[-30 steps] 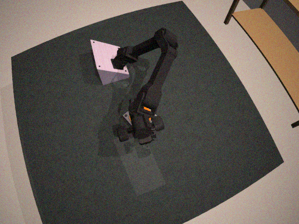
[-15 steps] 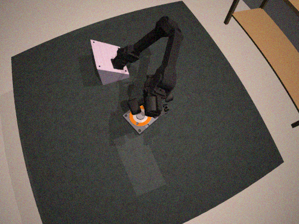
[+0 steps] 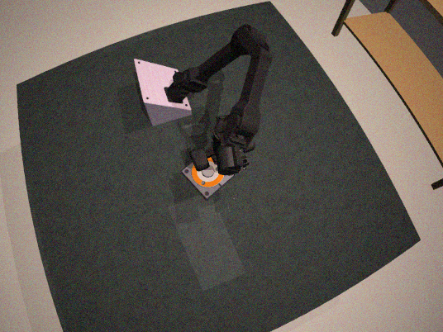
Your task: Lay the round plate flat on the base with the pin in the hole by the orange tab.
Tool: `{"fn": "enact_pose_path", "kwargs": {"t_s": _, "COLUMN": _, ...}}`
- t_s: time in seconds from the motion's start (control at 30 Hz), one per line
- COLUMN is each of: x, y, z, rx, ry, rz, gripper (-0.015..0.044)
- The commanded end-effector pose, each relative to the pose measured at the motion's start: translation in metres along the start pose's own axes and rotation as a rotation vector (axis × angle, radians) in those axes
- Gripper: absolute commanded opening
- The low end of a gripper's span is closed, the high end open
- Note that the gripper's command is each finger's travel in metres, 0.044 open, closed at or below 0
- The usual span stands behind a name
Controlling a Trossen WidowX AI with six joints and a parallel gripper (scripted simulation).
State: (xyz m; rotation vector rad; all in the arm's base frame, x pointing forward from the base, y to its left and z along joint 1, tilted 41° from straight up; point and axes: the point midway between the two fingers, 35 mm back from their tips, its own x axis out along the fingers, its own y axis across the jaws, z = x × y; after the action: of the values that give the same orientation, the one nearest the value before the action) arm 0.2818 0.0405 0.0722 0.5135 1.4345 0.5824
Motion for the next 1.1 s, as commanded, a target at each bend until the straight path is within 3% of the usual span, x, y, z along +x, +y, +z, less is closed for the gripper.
{"fn": "enact_pose_path", "kwargs": {"t_s": 0.0, "x": 0.014, "y": 0.001, "z": -0.003, "rx": 0.006, "ry": 0.003, "rz": 0.007, "gripper": 0.0}}
{"fn": "enact_pose_path", "kwargs": {"t_s": 1.07, "x": 0.015, "y": -0.003, "z": 0.031, "rx": 0.005, "ry": 0.001, "rz": 0.007, "gripper": 0.0}}
